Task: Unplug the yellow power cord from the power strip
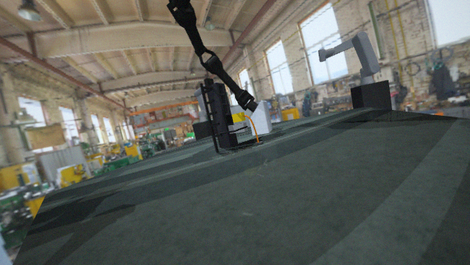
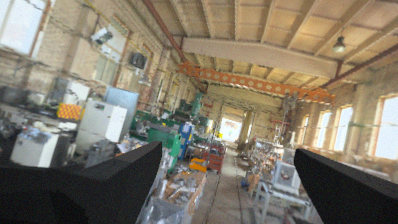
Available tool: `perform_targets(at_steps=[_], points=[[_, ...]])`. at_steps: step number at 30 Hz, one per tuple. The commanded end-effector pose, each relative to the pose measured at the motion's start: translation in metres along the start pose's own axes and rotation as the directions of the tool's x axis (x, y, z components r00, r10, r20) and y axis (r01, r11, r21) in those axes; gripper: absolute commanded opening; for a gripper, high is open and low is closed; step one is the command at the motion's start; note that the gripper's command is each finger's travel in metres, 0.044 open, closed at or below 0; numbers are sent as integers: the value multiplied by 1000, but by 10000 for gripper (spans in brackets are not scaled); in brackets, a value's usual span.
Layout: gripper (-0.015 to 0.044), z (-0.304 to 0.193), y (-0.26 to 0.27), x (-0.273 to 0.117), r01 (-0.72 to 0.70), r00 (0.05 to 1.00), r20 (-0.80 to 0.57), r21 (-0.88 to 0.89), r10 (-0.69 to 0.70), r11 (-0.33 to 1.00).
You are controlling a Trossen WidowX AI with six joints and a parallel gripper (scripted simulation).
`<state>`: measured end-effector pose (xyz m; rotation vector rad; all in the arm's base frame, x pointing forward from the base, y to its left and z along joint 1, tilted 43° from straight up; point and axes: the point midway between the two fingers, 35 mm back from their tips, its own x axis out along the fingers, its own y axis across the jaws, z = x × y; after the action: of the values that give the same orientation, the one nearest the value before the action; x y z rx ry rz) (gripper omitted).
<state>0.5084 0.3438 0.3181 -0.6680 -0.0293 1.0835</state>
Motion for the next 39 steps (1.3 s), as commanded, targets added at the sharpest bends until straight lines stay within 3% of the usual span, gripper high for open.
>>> perform_targets(at_steps=[1, 9, 15, 21, 27, 33, 35, 39], points=[[374, -3, 1, 0, 0, 1000, -9, 4, 0, 1000], [164, -119, 47, -4, 4, 909, -413, 150, 59, 989], [160, -203, 99, -39, 4, 703, -695, 215, 150, 977], [160, -268, 153, -98, -27, 403, -885, 245, 235, 969], [160, -310, 203, -173, -104, 55, -961, 264, 271, 959], [160, -327, 241, -256, -231, -284, -931, 298, 228, 926], [160, -328, 247, -272, -261, -345, -915, 308, 209, 915], [160, -328, 248, -274, -264, -353, -913, 309, 207, 914]])
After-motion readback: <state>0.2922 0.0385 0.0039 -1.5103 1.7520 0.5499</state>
